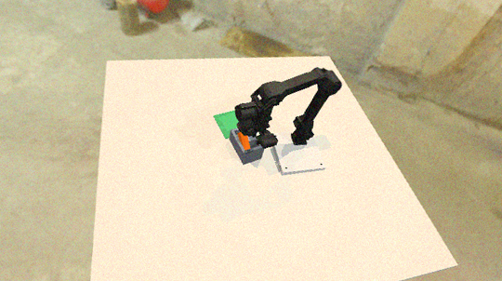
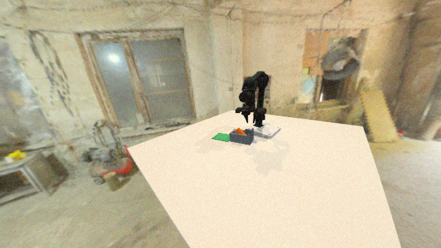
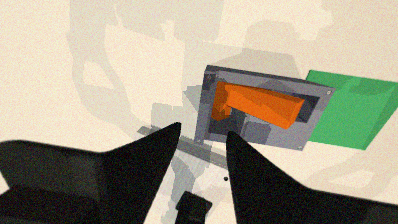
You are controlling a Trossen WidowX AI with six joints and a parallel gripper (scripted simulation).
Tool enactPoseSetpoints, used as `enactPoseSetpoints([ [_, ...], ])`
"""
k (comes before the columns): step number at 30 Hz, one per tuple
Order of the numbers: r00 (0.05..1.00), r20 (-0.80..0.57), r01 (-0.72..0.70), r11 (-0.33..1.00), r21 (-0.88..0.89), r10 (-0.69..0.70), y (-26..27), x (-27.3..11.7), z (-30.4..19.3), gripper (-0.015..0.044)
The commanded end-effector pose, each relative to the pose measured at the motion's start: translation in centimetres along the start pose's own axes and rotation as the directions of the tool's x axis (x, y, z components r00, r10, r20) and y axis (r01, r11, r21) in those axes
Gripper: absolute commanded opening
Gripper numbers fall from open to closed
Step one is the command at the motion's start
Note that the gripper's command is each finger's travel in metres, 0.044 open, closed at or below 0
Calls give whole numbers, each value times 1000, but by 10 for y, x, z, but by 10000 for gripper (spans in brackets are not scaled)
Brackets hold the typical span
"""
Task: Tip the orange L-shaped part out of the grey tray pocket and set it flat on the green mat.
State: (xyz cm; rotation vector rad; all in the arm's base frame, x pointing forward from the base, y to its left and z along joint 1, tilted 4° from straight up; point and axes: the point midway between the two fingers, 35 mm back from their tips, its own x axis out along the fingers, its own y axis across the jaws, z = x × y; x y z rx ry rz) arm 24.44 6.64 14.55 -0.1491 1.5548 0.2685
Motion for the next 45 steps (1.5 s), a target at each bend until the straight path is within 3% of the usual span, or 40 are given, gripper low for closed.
enactPoseSetpoints([
  [1, 1000, -2, 4, 1000, -2, -4, -1, -5, -1, 180],
  [27, 1000, -6, 0, 1000, 1, 0, 0, -1, -1, 180],
  [31, 1000, -5, 2, 982, 190, -1, -9, -2, 1, 280],
  [32, 1000, -4, 3, 961, 277, -2, -13, -2, 2, 280],
  [35, 1000, -3, 6, 823, 568, -4, -28, -3, 6, 280],
  [39, 1000, -2, 6, 488, 873, -8, -50, -4, 9, 280],
  [43, 1000, -2, 3, 76, 997, -10, -72, -6, 10, 280],
  [45, 1000, -2, 2, 2, 1000, -11, -76, -6, 10, 280],
])
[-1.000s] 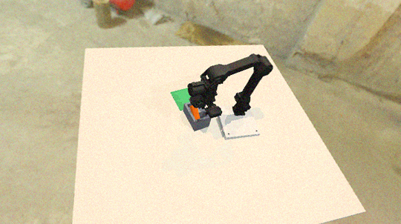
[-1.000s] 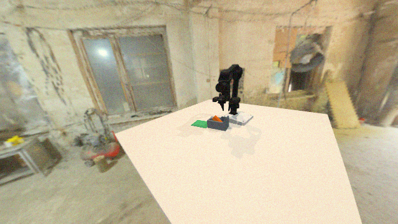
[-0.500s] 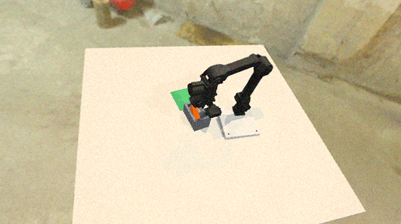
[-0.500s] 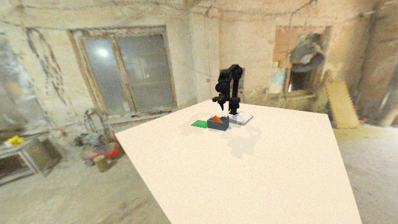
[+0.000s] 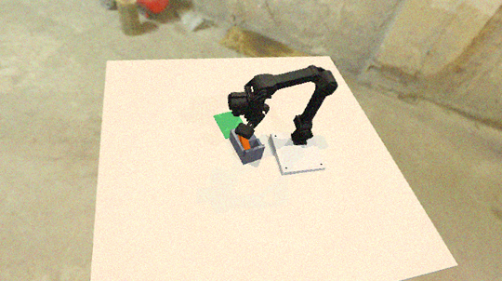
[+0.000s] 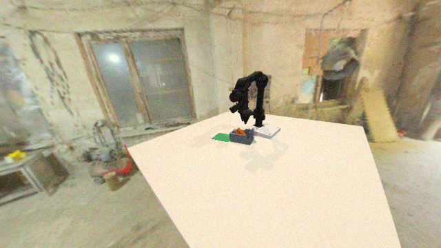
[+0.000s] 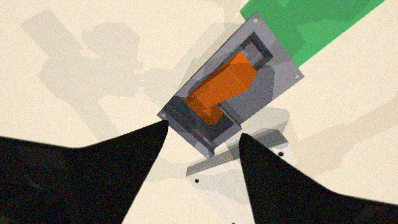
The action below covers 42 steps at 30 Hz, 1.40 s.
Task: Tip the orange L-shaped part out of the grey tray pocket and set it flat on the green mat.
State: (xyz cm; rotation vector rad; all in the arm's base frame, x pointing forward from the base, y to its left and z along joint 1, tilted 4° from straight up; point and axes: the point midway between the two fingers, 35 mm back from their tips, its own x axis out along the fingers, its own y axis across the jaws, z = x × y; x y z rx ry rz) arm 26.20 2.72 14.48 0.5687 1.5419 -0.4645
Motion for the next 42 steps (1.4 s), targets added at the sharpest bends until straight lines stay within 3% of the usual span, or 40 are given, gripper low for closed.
enactPoseSetpoints([
  [1, 1000, 10, -5, 799, 601, -2, -18, -3, 29, 280],
  [12, 1000, 10, -5, 799, 601, -2, -18, -2, 29, 280],
  [20, 1000, 10, -5, 799, 601, -2, -17, 27, 29, 280],
  [42, 1000, 10, -5, 799, 601, -1, -17, 56, 30, 280],
])
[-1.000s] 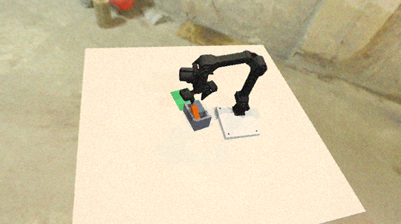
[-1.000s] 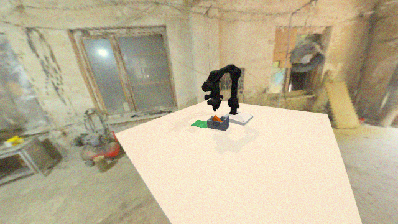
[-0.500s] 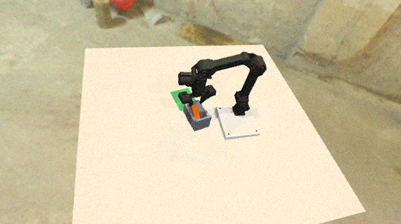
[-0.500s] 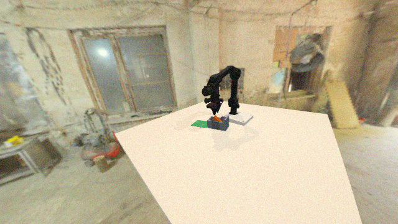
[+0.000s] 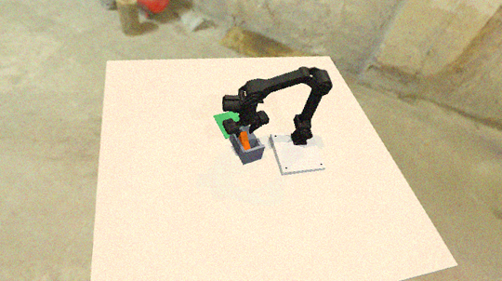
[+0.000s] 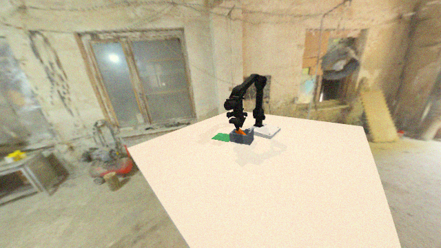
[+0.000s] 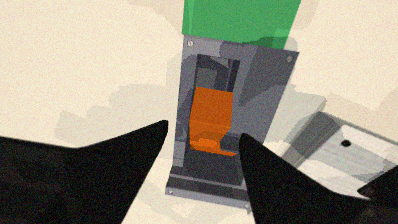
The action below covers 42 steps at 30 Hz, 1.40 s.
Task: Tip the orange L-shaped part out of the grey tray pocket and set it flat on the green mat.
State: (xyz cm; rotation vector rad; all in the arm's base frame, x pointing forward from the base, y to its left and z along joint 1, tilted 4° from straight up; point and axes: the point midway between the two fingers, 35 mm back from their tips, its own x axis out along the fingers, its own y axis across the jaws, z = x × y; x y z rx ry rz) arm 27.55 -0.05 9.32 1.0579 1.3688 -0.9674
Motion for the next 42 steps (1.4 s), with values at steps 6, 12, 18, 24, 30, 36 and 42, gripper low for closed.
enactPoseSetpoints([
  [6, 1000, 2, 4, 1000, 3, -4, -1, 16, 0, 280],
  [12, 1000, 2, 4, 1000, 3, -4, -2, 25, 0, 280],
  [18, 1000, -1, 2, 1000, 0, -2, -1, 23, 0, 201],
  [24, 1000, -1, 2, 1000, 0, -2, -1, 23, 0, 122],
  [30, 1000, -1, 2, 1000, 0, -2, -1, 23, 0, 82],
  [36, 1000, -1, 2, 1000, 0, -2, -1, 23, 0, 0],
  [42, 1000, 0, 2, 1000, 1, -2, -1, 19, 0, 0],
])
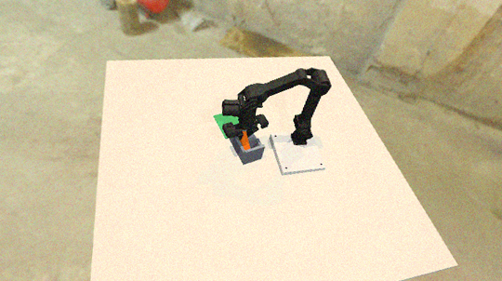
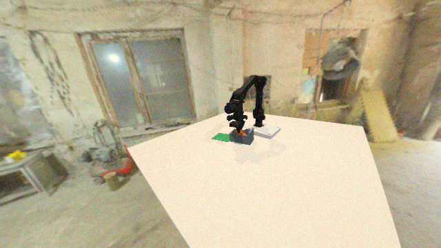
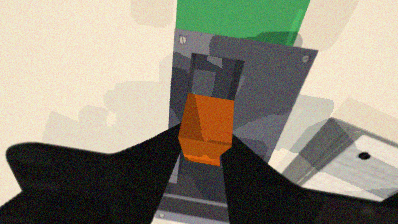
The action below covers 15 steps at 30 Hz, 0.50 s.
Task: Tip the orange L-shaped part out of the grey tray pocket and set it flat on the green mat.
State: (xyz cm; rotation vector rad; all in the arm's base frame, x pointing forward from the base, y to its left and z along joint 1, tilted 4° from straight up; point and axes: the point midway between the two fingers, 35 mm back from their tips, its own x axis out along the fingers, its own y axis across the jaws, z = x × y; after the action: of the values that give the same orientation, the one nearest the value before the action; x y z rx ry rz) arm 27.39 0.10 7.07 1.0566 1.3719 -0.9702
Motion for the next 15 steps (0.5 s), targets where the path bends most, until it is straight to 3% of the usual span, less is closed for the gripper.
enactPoseSetpoints([
  [1, 1000, 1, -1, 1000, 0, 1, 0, -5, 0, 0],
  [15, 1000, 3, 0, 1000, 2, 0, 0, -26, 0, 0],
])
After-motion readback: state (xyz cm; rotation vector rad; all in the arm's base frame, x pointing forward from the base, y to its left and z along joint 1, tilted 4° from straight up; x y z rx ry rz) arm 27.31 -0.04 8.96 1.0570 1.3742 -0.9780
